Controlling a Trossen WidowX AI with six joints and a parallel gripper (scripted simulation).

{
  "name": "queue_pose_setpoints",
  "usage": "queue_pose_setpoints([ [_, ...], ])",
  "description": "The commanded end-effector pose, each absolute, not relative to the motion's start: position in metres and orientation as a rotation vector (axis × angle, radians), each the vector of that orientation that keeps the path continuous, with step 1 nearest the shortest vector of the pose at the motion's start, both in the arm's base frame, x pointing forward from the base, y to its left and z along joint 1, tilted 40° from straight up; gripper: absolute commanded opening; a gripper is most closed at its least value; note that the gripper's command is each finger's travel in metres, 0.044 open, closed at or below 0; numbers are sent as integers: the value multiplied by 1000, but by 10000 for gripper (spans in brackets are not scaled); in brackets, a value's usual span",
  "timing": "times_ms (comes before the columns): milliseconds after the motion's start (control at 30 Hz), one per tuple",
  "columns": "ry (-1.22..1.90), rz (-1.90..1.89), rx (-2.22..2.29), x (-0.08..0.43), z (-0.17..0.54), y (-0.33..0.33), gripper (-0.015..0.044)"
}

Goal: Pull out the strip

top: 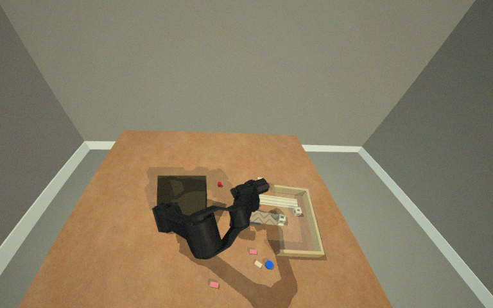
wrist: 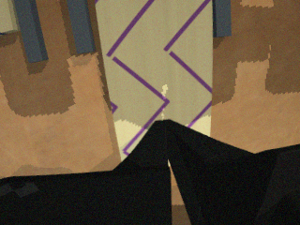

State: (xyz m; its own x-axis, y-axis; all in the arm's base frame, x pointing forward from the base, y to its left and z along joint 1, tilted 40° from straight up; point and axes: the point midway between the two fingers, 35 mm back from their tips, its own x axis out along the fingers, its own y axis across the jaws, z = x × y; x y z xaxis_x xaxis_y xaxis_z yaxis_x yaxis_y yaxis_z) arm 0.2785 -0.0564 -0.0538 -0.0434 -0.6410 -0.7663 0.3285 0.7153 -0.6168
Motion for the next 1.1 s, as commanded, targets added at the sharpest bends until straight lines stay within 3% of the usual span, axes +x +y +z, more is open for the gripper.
queue_pose_setpoints([
  [0,1436,-803,-278,264,-59,-56,0],
  [1067,1438,-803,-278,220,-65,-44,0],
])
